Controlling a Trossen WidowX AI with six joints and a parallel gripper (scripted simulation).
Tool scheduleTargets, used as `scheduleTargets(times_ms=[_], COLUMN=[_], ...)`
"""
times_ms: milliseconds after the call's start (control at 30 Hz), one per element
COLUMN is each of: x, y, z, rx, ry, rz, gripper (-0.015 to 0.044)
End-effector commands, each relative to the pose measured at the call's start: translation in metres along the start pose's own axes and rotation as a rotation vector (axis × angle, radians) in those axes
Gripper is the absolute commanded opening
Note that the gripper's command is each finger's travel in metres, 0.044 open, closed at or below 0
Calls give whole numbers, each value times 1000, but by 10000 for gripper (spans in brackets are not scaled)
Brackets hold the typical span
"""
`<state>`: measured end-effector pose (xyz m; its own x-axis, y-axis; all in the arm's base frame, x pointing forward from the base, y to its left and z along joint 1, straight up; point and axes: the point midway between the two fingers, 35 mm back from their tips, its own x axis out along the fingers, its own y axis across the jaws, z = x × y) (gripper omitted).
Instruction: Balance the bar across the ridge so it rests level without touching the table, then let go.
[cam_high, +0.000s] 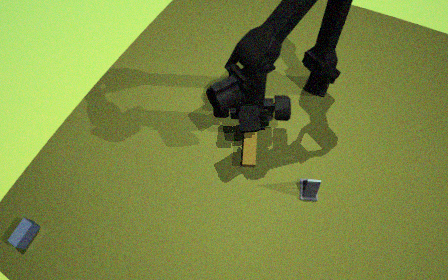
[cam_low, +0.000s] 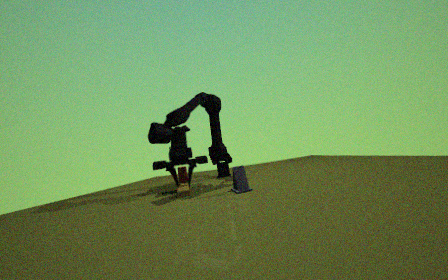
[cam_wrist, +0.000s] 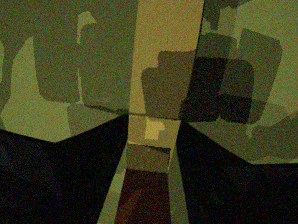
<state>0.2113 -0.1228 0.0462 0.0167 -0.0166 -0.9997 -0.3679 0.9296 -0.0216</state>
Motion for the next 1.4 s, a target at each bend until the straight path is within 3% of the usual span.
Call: scheduleTargets(times_ms=[0, 100, 267, 1367], x=[0, 0, -8, -91], y=[0, 0, -2, -3], z=[0, 0, 1, 3], rx=[0, 0, 0, -3], ry=[0, 0, -1, -4], rz=[0, 0, 0, 3], gripper=[131, 111, 0, 0])
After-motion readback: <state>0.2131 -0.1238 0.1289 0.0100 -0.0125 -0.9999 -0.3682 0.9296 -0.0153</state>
